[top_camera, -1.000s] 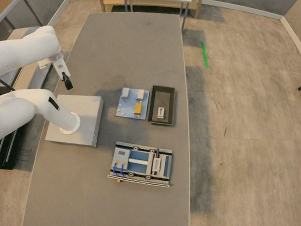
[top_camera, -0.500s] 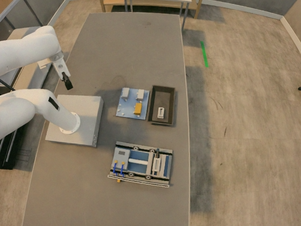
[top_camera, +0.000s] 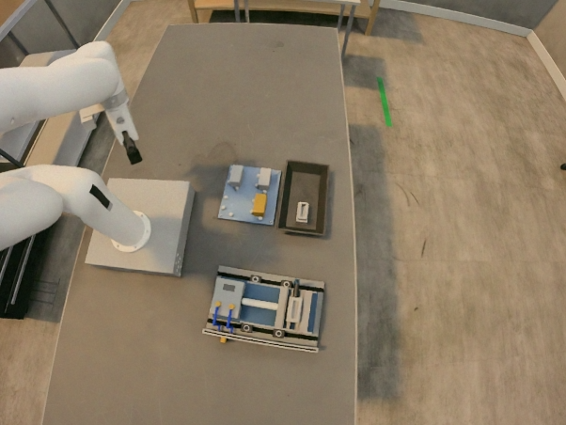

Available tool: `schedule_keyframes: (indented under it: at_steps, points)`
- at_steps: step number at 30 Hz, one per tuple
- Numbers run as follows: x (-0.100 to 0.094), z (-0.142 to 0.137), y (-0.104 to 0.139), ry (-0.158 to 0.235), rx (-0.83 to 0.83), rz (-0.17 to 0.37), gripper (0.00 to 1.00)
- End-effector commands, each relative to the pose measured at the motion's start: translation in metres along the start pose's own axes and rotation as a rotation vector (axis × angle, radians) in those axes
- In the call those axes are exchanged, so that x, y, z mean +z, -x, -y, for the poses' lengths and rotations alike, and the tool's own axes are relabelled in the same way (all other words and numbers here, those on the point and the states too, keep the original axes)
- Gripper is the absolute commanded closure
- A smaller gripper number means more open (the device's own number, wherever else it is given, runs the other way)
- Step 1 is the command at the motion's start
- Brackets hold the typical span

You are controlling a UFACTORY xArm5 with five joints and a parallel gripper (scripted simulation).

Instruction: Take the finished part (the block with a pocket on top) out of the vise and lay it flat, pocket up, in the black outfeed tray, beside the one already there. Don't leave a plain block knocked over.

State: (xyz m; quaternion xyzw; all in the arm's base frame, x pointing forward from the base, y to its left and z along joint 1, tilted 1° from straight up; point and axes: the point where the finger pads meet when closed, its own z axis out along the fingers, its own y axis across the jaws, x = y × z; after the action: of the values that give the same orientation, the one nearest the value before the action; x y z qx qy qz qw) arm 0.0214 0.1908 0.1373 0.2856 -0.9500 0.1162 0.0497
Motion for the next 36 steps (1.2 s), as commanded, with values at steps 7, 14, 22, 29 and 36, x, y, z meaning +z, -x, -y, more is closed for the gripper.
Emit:
schedule_keyframes:
  at_steps: [7,14,22,29,36]
  points:
    - [-0.026,0.022,0.082,0.081,0.379,-0.03,0.0]
    - [-0.035,0.06,0.138,0.13,0.648,-0.047,0.0]
    - [-0.036,0.124,0.194,0.178,0.947,-0.065,0.0]
    - [-0.031,0.179,0.223,0.206,1.153,-0.076,0.0]
    - [-0.017,0.261,0.243,0.241,1.455,-0.091,0.0]
